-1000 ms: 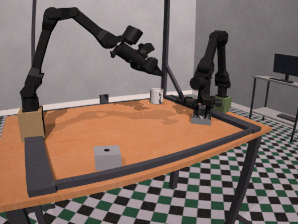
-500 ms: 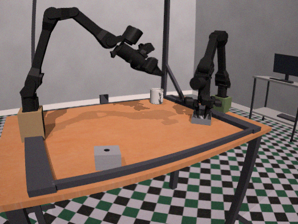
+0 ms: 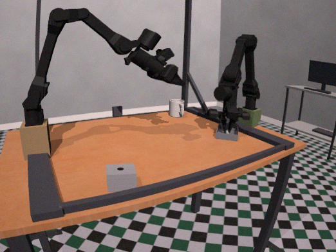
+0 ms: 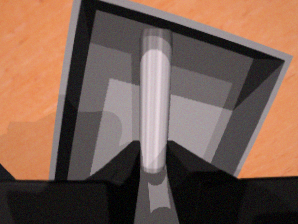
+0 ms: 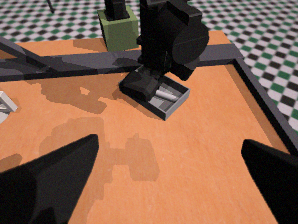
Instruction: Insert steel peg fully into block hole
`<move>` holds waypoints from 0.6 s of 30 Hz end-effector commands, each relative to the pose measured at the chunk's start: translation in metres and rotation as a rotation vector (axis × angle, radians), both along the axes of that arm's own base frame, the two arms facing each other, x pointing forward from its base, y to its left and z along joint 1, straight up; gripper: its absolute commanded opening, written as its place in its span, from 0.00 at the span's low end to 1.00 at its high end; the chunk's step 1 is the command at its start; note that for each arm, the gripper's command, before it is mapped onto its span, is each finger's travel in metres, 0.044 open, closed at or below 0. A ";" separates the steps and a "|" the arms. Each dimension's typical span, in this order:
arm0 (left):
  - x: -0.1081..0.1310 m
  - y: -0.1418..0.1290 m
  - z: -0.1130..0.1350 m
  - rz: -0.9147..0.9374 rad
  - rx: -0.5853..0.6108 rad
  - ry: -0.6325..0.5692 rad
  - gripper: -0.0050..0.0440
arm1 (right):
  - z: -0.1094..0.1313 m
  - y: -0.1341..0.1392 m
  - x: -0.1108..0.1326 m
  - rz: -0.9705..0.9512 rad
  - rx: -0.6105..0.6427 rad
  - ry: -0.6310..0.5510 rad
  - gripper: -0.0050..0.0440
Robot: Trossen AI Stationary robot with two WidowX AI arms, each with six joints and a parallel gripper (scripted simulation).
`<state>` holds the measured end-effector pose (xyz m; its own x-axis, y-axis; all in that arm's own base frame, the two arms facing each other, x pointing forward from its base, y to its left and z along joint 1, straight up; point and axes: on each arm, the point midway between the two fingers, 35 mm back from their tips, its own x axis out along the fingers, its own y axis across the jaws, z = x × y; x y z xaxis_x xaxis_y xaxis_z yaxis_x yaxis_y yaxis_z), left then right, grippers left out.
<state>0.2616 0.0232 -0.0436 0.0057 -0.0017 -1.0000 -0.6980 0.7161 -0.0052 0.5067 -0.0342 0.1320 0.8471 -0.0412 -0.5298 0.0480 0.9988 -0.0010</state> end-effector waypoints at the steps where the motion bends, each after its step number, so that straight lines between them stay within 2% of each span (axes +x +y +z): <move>1: 0.004 0.000 0.004 0.000 0.004 -0.016 0.18 | 0.016 0.000 0.002 -0.001 -0.002 -0.036 1.00; 3: 0.004 0.000 0.004 0.000 0.004 -0.016 0.16 | 0.016 0.000 0.002 -0.001 -0.002 -0.036 1.00; 4: 0.004 0.000 0.004 0.000 0.004 -0.016 0.11 | 0.016 0.000 0.002 -0.001 -0.002 -0.036 1.00; 7: 0.005 0.000 0.005 0.000 0.004 -0.016 0.10 | 0.016 0.000 0.002 -0.001 -0.002 -0.036 1.00; 15: 0.008 0.001 0.051 0.000 0.005 -0.035 0.10 | 0.016 0.000 0.002 -0.001 -0.002 -0.036 1.00; 18: 0.008 0.001 0.056 0.000 0.005 -0.036 0.09 | 0.016 0.000 0.002 -0.001 -0.002 -0.036 1.00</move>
